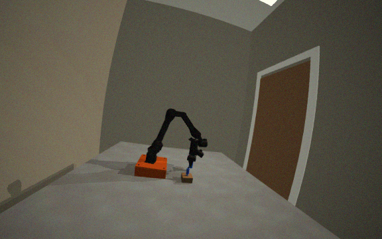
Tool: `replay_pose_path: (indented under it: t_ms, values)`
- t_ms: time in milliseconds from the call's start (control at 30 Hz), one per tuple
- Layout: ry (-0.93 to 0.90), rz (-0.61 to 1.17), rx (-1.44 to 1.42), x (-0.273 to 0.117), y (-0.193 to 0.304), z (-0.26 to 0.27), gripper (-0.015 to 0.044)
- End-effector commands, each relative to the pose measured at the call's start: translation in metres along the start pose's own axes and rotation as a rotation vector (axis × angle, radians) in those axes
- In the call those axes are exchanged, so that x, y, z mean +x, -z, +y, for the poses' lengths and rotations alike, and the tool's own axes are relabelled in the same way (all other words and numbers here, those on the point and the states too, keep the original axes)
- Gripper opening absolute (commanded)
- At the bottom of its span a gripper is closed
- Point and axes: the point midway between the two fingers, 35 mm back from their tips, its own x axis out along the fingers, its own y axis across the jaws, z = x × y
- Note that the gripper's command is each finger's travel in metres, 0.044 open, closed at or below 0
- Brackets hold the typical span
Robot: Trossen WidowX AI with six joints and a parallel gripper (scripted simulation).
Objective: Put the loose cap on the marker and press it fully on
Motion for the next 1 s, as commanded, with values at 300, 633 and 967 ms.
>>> replay_pose_path:
  t_ms: [300, 633, 967]
  values:
    - [-0.005, -0.003, 0.003, -0.035, 0.001, -0.001, 0.0]
    - [-0.002, -0.003, 0.003, -0.045, -0.006, -0.032, 0.0]
    - [0.001, -0.003, 0.003, -0.056, -0.009, -0.065, 0.0]
